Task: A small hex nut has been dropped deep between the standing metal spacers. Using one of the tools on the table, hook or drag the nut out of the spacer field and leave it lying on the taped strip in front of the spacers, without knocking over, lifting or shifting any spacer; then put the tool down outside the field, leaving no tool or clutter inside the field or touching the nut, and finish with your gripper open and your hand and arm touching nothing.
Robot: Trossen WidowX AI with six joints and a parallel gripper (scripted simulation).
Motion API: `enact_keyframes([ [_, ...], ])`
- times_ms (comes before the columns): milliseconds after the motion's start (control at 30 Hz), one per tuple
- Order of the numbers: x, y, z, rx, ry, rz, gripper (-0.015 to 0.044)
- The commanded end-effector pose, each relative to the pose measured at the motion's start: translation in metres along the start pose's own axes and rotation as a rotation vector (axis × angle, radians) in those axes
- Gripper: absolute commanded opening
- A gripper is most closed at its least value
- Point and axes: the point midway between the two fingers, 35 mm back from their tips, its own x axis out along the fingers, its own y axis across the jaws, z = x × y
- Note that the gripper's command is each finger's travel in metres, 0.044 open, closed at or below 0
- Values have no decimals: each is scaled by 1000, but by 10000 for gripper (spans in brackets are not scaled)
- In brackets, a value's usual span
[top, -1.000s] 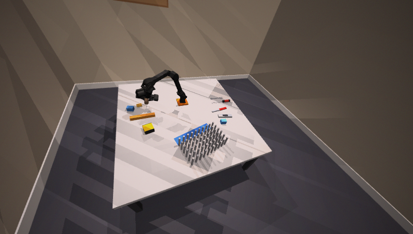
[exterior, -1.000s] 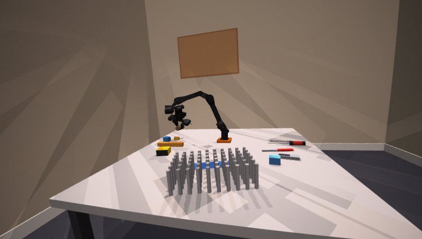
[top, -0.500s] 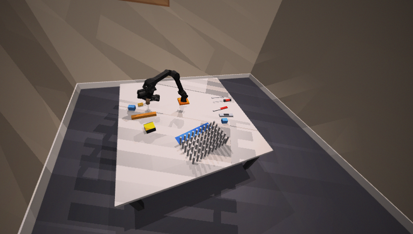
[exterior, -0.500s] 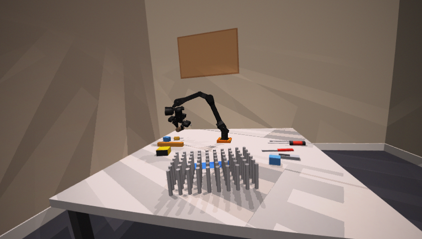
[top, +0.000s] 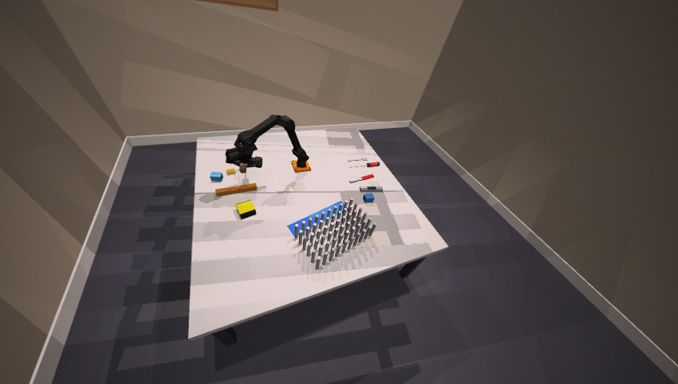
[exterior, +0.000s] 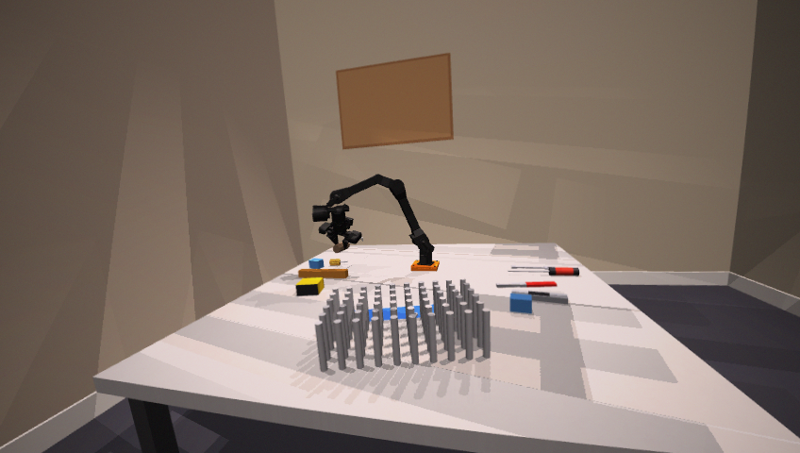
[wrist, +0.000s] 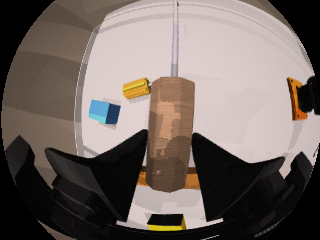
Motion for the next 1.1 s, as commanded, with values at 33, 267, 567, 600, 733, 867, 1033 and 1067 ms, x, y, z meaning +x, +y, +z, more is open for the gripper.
enact_keyframes([
  [33,3,0,0,-1,-8,6,0],
  [267,8,-1,-2,-1,-8,6,0],
  [567,14,-3,-5,-1,-8,6,0],
  [600,15,-4,-5,-1,-8,6,0],
  [733,18,-4,-6,-1,-8,6,0],
  [867,20,-5,-7,-1,-8,6,0],
  [1033,24,-7,-9,-1,-8,6,0],
  [1067,24,-7,-9,-1,-8,6,0],
])
